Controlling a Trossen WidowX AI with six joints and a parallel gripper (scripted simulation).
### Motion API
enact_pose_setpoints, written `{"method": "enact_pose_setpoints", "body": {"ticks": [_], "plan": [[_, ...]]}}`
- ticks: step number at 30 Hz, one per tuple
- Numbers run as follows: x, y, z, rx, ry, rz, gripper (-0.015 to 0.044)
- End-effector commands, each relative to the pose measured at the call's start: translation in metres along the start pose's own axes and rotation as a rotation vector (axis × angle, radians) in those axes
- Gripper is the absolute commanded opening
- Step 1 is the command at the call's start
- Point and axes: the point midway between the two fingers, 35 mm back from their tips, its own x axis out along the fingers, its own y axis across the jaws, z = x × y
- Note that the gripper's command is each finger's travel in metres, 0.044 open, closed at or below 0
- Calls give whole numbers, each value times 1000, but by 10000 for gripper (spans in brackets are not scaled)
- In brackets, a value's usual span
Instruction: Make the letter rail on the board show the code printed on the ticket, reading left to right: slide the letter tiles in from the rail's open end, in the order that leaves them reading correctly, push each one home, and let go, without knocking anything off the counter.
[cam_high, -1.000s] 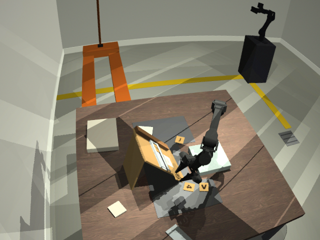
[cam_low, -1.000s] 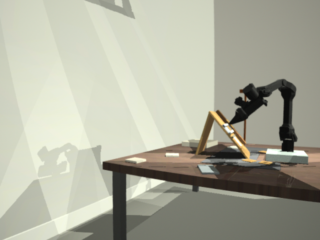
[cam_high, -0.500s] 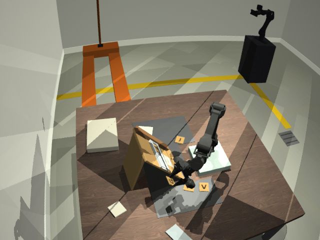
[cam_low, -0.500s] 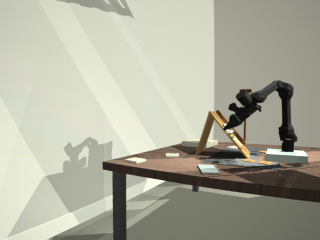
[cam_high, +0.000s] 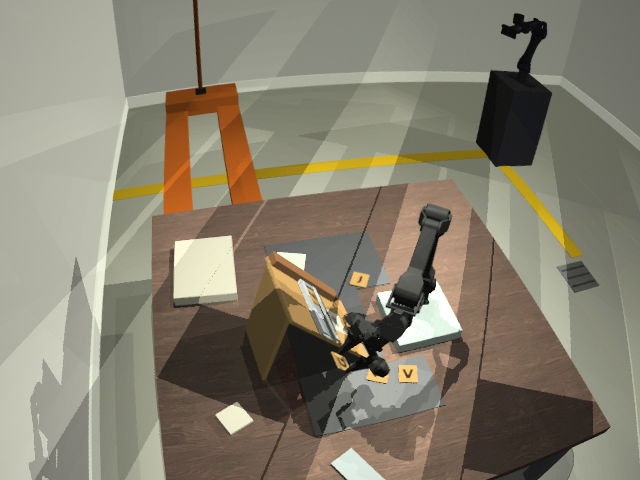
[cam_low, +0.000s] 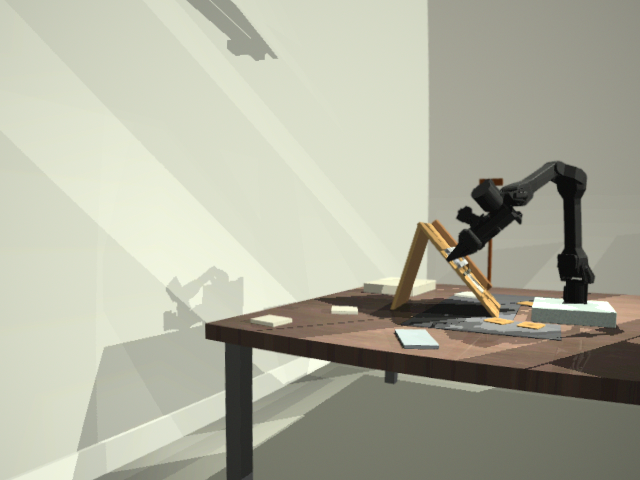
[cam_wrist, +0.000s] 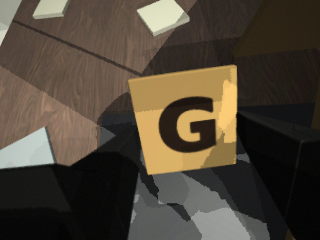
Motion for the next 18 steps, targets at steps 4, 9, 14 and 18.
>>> {"method": "enact_pose_setpoints", "body": {"ticks": [4, 9, 14, 18], "plan": [[-2, -4, 1, -2, -2, 4, 0], [-2, -7, 1, -2, -2, 4, 0], [-3, -9, 1, -2, -2, 4, 0], [-3, -11, 1, -2, -2, 4, 0]]}}
